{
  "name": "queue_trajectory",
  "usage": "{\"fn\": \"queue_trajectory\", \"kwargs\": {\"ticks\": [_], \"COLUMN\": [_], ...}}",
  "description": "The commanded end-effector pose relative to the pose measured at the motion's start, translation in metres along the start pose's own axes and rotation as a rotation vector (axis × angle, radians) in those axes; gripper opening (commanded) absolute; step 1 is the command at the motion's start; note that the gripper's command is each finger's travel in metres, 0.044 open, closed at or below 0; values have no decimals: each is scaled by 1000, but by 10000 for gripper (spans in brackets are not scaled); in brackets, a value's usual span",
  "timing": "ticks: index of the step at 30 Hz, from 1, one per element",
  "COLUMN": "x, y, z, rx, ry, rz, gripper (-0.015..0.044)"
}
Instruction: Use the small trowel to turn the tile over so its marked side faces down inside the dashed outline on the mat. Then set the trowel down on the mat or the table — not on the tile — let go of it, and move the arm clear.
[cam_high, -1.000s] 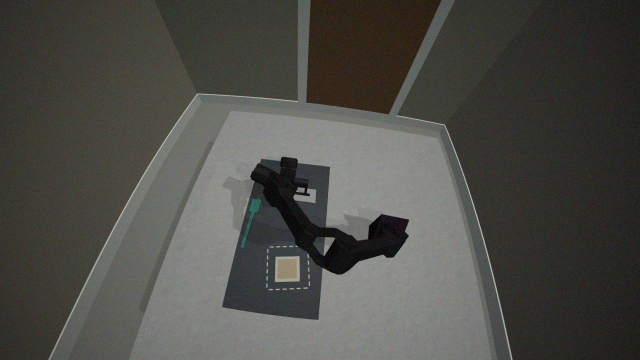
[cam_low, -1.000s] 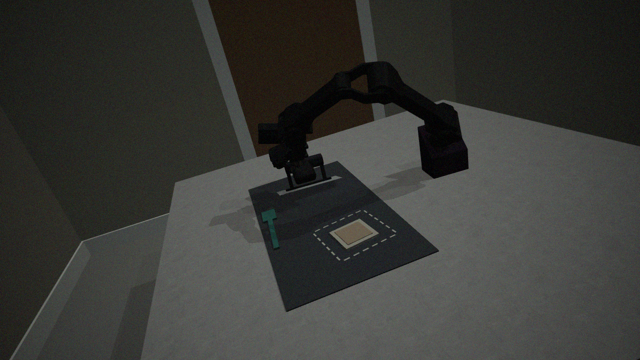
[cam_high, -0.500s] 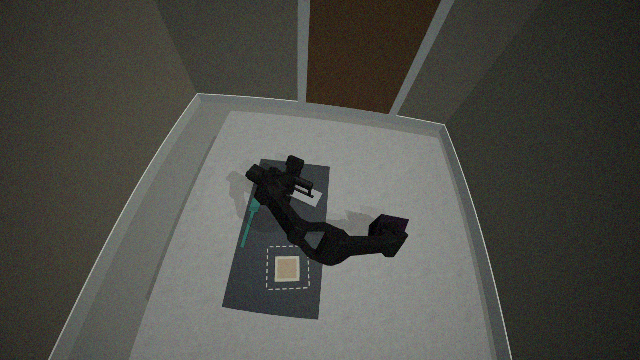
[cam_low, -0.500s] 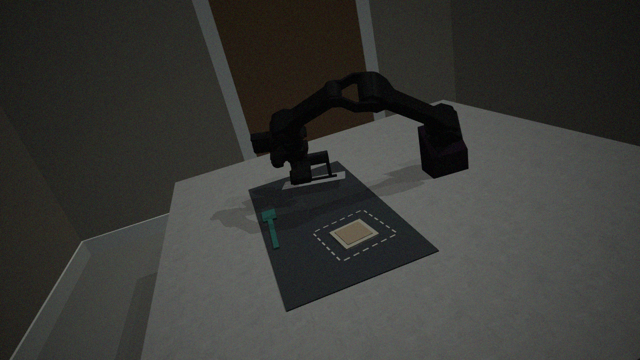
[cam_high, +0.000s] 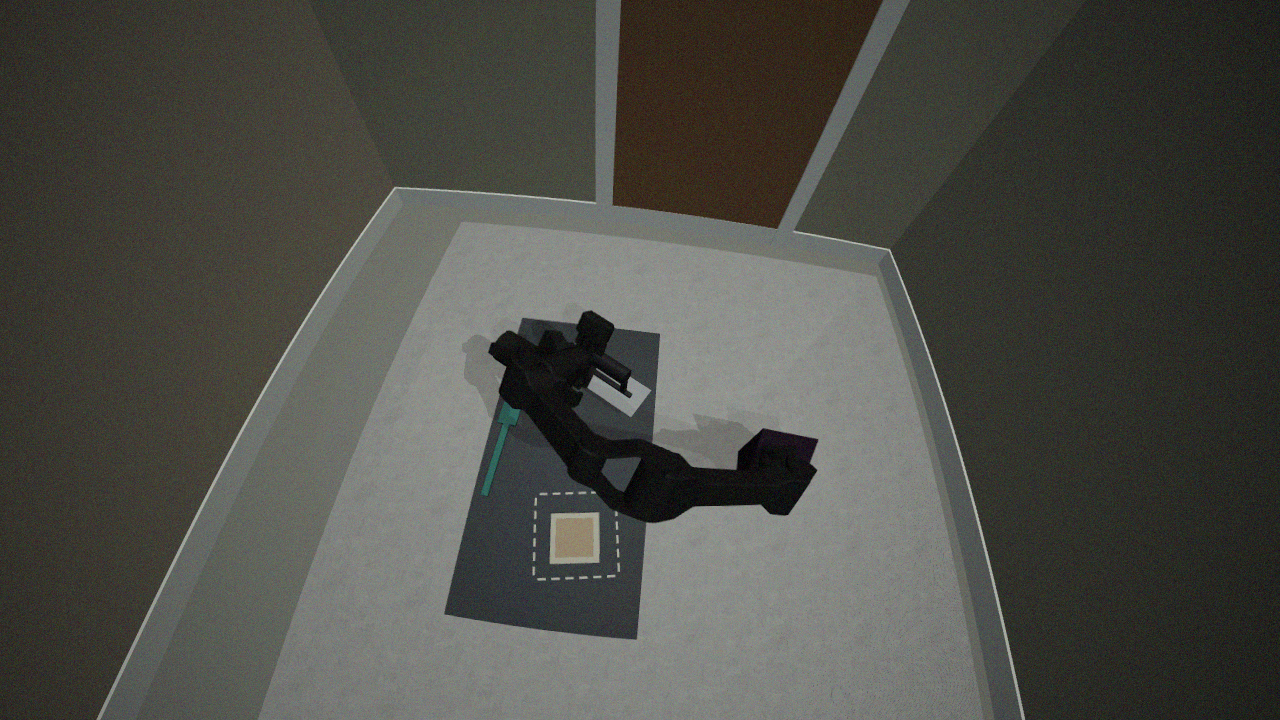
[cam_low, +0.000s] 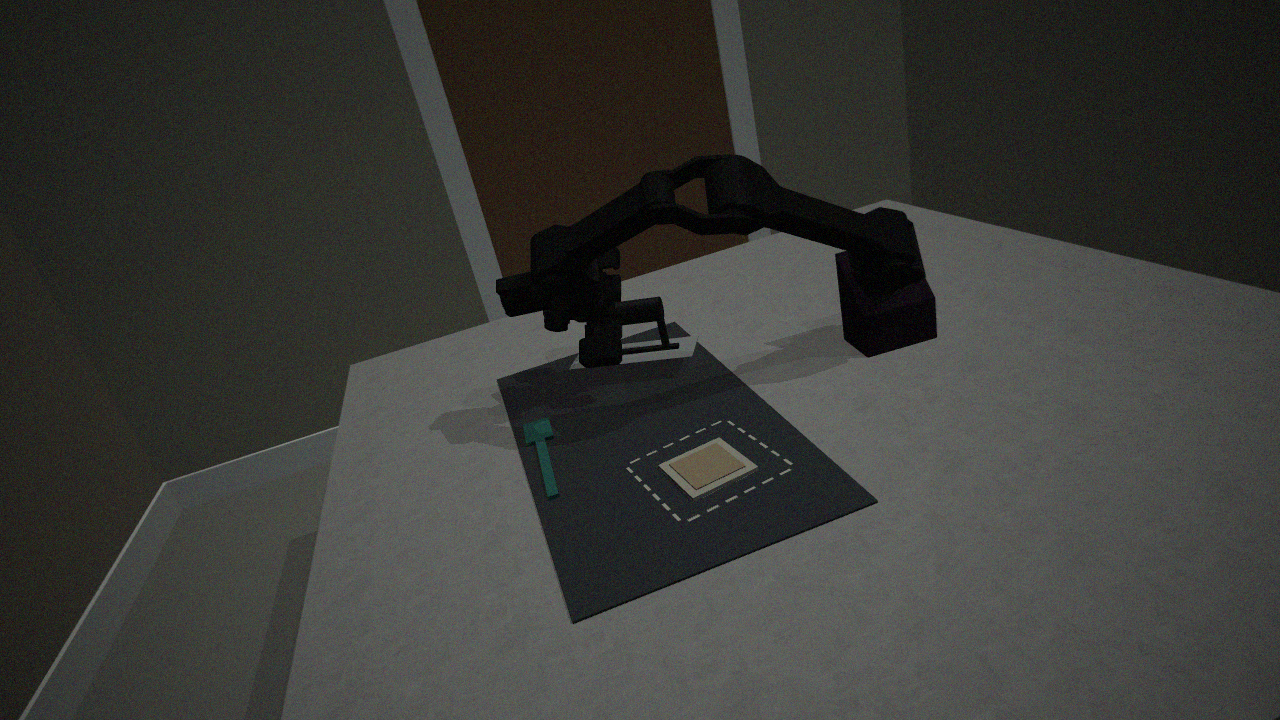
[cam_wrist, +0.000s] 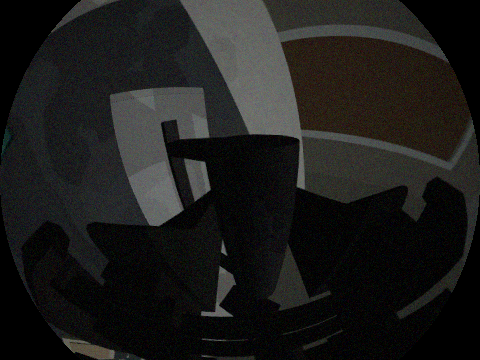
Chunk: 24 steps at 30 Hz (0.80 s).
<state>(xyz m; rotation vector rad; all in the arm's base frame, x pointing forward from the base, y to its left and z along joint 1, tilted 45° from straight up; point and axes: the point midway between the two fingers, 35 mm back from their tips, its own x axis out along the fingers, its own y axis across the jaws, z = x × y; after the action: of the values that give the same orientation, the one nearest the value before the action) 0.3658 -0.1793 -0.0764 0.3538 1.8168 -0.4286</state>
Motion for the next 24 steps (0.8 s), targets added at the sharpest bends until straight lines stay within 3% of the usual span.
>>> {"fn": "queue_trajectory", "kwargs": {"ticks": [1,23,24], "x": [2,23,23], "y": [-2,24,24], "z": [1,1,1], "rx": [11,10,10], "ry": [1,2,2], "rz": [-13,-11,-11], "gripper": [0,0,26]}}
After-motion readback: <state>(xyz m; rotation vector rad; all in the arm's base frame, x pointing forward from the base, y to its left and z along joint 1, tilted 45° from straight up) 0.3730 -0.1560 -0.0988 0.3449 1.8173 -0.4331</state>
